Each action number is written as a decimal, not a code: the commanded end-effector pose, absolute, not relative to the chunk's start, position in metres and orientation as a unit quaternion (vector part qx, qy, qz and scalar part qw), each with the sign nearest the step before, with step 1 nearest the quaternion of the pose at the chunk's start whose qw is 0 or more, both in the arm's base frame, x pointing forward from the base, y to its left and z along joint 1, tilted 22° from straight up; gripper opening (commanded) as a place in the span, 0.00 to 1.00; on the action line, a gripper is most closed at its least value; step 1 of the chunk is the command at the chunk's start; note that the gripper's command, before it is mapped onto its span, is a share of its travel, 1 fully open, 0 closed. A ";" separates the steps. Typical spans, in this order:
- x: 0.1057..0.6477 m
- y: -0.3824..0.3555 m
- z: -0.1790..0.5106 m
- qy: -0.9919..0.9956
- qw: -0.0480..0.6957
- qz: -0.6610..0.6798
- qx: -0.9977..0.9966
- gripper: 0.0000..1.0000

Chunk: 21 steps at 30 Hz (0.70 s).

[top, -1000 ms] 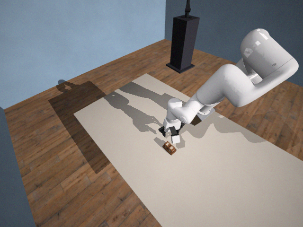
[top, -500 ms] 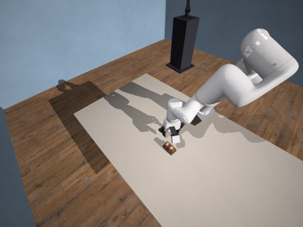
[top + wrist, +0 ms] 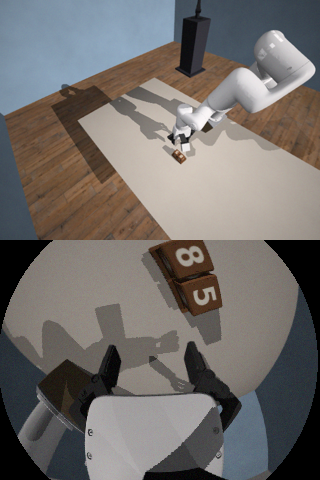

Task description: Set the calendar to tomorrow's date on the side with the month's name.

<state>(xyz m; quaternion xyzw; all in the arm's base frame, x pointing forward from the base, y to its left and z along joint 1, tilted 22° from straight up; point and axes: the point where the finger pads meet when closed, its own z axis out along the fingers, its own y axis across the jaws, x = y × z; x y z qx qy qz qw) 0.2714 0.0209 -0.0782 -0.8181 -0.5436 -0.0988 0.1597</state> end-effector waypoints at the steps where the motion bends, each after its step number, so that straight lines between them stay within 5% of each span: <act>1: 0.272 0.019 -0.075 -0.544 0.159 -0.100 -0.818 1.00; 21: 0.272 0.025 -0.048 -0.500 0.164 -0.091 -0.845 1.00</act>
